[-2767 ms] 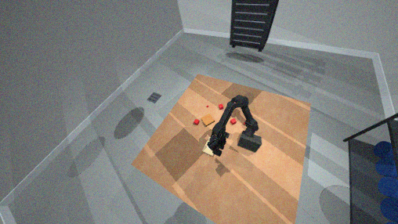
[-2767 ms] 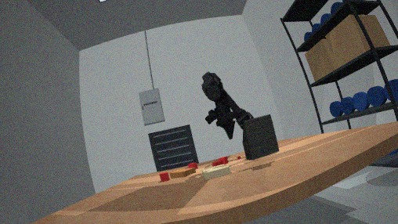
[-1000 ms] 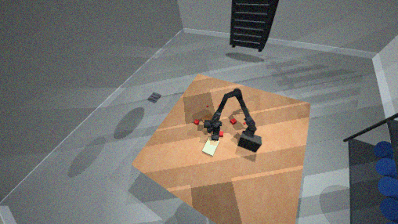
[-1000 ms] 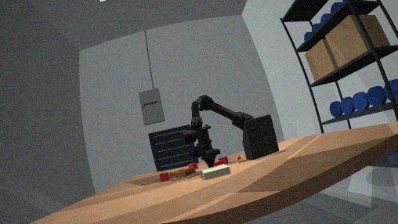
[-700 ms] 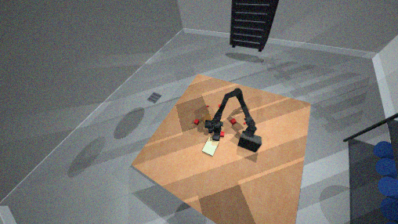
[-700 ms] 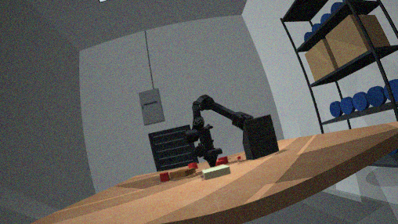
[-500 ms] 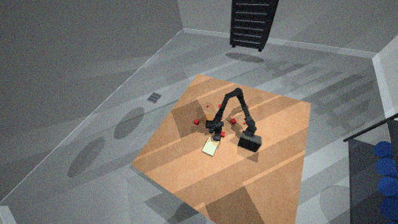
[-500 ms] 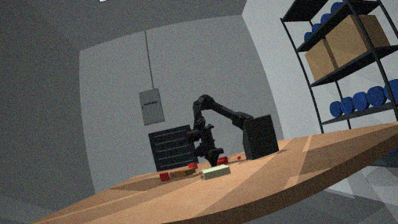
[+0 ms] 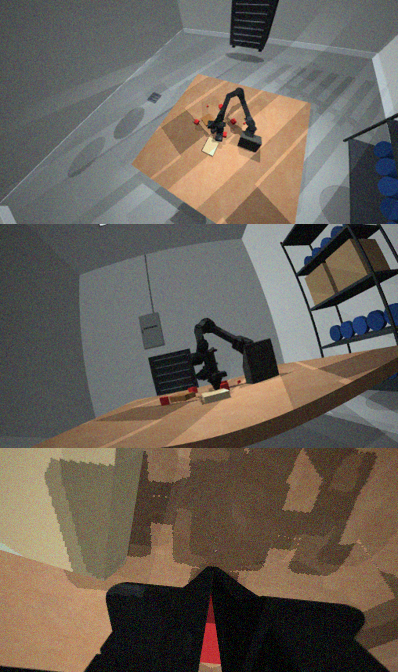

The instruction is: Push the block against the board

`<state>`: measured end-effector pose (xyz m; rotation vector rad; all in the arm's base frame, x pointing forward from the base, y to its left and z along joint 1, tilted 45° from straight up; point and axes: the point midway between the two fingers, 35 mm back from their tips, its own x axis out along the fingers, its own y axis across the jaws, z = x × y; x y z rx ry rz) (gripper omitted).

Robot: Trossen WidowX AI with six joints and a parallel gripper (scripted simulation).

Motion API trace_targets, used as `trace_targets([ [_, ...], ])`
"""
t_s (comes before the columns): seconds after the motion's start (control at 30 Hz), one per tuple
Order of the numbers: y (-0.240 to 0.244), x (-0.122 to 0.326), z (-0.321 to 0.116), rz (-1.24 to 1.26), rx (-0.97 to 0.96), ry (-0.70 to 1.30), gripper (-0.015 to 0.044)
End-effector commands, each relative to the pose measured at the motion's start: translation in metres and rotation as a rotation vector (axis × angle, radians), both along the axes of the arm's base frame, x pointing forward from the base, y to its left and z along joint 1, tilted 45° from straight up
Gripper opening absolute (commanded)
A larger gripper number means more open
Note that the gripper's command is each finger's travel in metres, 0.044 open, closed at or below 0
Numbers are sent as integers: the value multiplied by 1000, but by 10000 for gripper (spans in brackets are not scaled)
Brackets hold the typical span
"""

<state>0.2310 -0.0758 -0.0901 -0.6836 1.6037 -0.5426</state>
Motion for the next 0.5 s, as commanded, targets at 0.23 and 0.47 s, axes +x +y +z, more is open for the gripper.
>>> trace_targets([
  [0.23,0,-12,3,-4,1,-9,0],
  [0.47,-1,-20,4,-4,1,-8,0],
])
